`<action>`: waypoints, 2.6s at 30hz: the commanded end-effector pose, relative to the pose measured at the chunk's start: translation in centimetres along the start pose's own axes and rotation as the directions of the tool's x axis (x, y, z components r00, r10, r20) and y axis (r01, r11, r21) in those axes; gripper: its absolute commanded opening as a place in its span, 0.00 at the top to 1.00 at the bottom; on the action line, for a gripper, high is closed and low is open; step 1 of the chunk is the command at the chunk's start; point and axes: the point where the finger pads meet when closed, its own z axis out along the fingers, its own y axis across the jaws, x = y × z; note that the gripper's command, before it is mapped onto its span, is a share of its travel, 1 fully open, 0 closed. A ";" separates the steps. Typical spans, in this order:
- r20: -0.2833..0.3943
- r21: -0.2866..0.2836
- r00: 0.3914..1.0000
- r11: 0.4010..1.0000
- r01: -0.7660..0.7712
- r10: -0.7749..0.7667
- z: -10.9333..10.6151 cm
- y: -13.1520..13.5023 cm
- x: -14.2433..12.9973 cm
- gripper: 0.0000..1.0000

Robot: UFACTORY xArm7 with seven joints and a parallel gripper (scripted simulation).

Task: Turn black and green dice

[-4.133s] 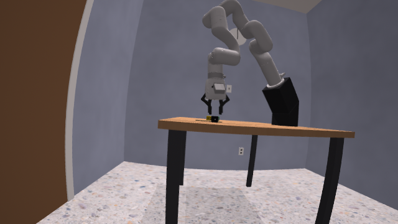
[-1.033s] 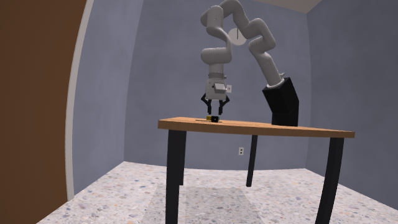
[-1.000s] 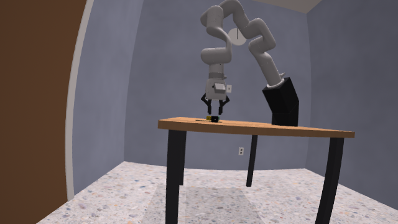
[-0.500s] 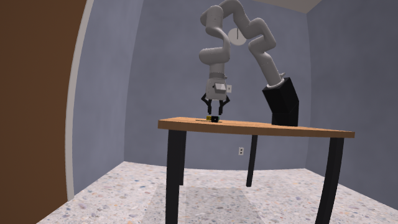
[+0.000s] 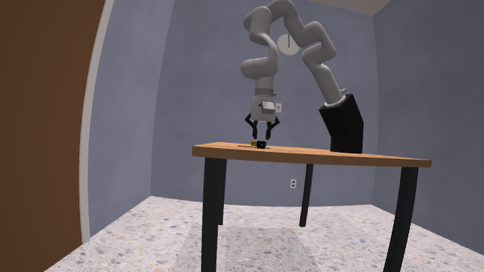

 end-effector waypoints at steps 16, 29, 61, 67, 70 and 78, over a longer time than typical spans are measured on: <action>0.002 -0.006 1.000 1.000 0.000 0.000 0.0 0.1 0.0 0.53; 0.002 -0.006 1.000 1.000 0.000 0.000 1.3 0.1 0.0 0.53; 0.002 -0.006 1.000 1.000 0.000 0.000 3.4 0.1 0.0 0.53; 0.002 -0.006 1.000 1.000 0.000 0.000 3.4 0.1 0.0 0.53; 0.002 -0.006 1.000 1.000 0.000 0.000 3.4 0.1 0.0 0.53; 0.002 -0.006 1.000 1.000 0.000 0.000 3.4 0.1 0.0 0.53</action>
